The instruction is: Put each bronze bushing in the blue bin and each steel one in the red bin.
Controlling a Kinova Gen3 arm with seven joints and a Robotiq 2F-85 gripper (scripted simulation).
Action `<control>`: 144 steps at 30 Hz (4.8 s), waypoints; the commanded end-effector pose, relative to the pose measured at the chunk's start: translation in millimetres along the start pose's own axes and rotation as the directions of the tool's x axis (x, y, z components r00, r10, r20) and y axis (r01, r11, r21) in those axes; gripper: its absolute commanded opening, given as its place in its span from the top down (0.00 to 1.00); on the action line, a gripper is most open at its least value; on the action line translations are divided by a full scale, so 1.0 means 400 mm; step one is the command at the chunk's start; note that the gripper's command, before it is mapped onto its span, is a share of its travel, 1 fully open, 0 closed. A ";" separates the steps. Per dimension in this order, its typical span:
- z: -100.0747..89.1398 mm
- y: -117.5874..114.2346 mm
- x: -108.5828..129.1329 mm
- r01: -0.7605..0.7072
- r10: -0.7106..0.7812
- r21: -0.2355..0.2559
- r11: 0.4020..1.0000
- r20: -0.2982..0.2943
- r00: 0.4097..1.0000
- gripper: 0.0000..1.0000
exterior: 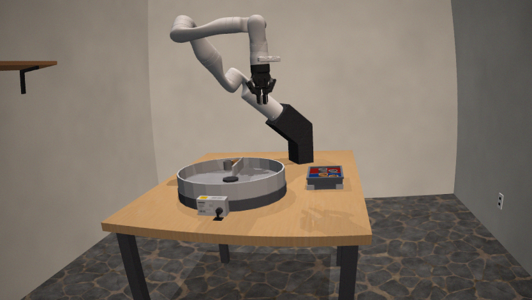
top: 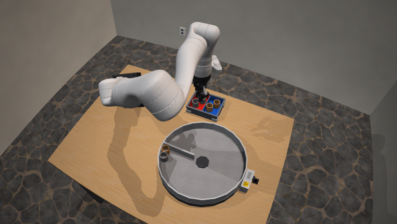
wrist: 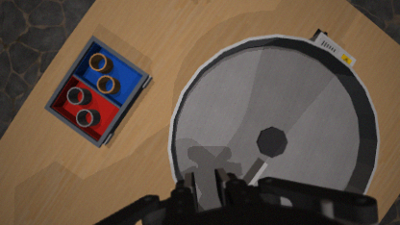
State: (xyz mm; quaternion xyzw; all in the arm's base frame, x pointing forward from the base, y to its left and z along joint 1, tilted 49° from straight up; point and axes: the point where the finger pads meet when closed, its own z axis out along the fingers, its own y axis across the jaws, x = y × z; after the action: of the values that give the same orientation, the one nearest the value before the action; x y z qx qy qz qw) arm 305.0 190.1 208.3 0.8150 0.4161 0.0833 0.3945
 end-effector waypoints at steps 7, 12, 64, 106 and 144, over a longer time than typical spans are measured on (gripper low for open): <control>-0.117 -0.075 0.115 0.022 -0.022 0.005 1.000 0.005 1.000 0.82; -0.117 -0.075 0.115 0.022 -0.022 0.005 1.000 0.005 1.000 0.82; -0.123 -0.080 0.114 0.021 -0.022 -0.014 1.000 -0.016 1.000 0.82; -0.042 -0.040 0.036 0.073 -0.074 -0.017 0.997 -0.015 0.997 0.82; 0.364 0.157 -0.357 0.327 -0.328 -0.029 0.944 -0.009 0.945 0.82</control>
State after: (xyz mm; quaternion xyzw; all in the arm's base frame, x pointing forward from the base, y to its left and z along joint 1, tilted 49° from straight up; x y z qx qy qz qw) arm 315.8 4.0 181.4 0.7299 0.5459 0.0310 0.4103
